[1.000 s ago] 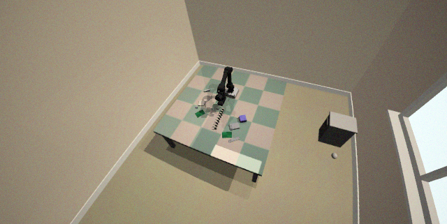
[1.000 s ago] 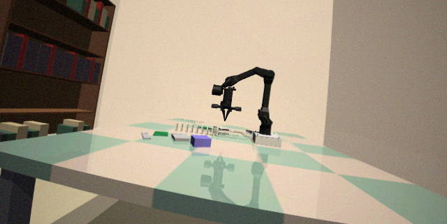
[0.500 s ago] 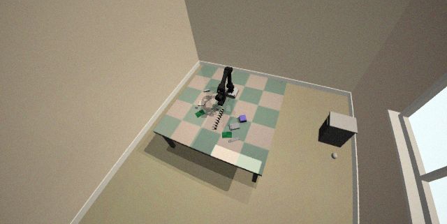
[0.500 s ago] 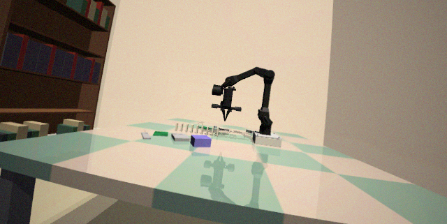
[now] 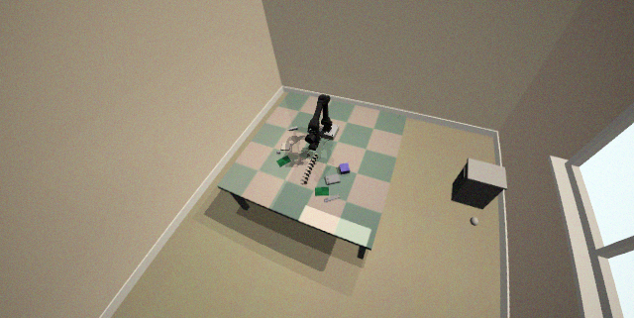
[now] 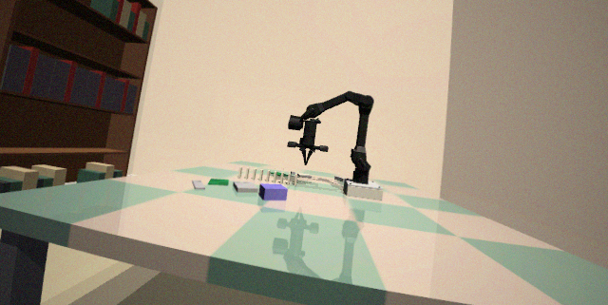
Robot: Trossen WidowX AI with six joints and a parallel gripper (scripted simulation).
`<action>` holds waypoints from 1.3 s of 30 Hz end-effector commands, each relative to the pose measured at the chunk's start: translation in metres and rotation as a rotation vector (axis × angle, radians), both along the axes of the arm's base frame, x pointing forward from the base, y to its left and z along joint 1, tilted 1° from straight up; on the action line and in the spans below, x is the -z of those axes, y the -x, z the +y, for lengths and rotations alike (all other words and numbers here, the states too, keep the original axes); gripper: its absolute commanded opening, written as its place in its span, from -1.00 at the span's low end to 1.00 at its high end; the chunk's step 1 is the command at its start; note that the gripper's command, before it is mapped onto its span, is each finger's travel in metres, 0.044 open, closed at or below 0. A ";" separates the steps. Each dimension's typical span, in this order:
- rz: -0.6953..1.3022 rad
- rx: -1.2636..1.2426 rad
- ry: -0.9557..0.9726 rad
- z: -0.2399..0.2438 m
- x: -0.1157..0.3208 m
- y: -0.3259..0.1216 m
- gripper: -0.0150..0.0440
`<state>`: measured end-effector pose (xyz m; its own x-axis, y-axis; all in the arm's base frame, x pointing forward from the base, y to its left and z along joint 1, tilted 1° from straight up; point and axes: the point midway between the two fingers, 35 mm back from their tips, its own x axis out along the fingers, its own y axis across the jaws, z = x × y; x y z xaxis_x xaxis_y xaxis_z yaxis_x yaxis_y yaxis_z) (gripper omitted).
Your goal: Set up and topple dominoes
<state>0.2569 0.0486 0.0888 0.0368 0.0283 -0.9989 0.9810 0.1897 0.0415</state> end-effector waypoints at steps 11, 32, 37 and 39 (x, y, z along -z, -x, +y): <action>0.003 0.006 0.001 0.001 0.080 0.001 -0.49; 0.001 0.006 0.001 0.008 0.077 -0.030 -0.49; -0.009 0.004 0.000 0.007 0.075 -0.032 -0.49; -0.067 0.034 0.003 0.004 0.061 -0.044 -0.49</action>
